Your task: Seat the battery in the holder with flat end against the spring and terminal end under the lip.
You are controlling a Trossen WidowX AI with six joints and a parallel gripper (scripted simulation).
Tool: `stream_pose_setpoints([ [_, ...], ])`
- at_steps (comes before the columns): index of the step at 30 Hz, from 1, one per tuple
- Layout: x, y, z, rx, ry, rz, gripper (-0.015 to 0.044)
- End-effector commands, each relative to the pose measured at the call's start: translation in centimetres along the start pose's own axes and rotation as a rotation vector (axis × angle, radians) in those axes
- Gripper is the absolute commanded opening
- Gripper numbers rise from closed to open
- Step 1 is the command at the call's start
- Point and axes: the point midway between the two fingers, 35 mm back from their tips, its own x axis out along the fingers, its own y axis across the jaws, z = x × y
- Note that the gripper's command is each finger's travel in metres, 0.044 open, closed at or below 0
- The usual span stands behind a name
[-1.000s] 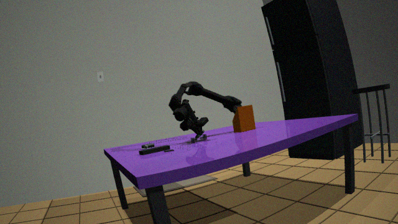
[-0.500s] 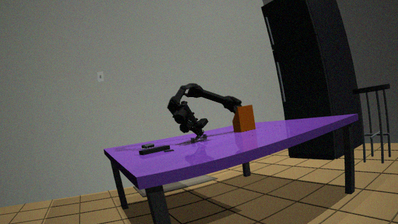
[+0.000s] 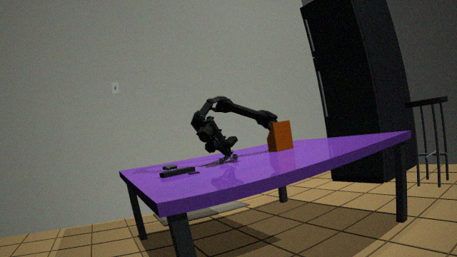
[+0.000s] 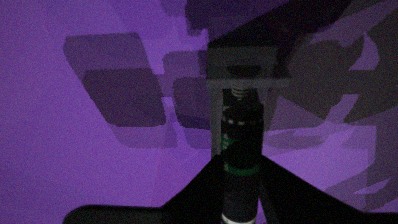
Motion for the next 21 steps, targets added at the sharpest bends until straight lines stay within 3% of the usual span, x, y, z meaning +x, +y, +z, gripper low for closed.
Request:
stream_pose_setpoints([
  [1,-0.10,0.09,0.45,-0.006,-0.007,0.002,0.0059],
  [21,-0.19,0.19,1.04,-0.008,-0.061,0.013,0.0059],
])
